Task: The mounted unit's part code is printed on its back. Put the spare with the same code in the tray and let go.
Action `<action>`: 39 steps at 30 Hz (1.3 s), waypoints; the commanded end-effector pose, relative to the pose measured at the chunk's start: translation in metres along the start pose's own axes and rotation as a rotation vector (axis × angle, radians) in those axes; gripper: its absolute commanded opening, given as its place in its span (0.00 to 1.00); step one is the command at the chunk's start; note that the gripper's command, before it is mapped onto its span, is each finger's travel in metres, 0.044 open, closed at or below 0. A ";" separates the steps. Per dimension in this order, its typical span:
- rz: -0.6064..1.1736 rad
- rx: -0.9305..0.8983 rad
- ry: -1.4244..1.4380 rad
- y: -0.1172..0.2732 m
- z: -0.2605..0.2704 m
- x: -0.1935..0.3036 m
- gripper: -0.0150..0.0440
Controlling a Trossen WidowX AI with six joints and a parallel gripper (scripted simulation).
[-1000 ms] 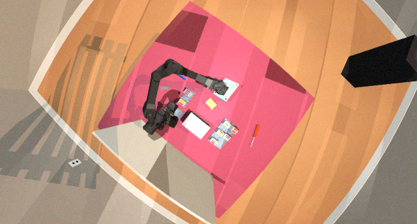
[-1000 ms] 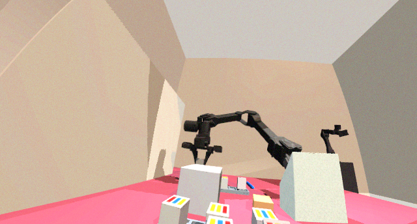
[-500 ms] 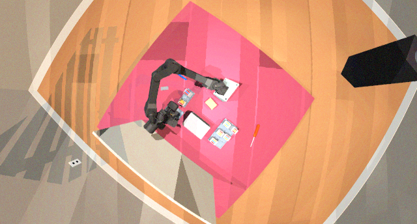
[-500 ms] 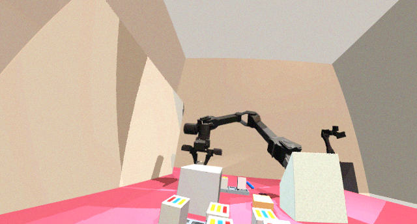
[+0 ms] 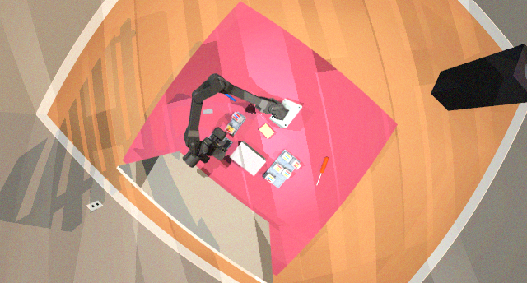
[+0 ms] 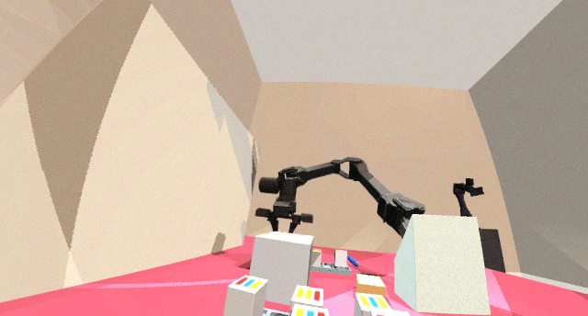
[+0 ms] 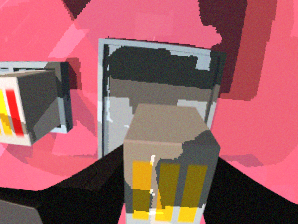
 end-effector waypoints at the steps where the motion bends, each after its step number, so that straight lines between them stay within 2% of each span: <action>1: 0.006 0.000 0.005 -0.002 0.000 0.000 0.25; 38: 0.015 -0.003 0.006 -0.033 0.007 0.000 0.25; 39: 0.010 -0.003 0.000 -0.031 0.006 0.000 0.30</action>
Point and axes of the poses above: the point midway between the two fingers, 35 mm back from their tips, its own y axis back along the fingers, its own z axis across the jaws, x = y × z, the point moved 9 cm from there along y, back along the fingers, and after that the axes turned 14 degrees about y, right-handed, at the moved point
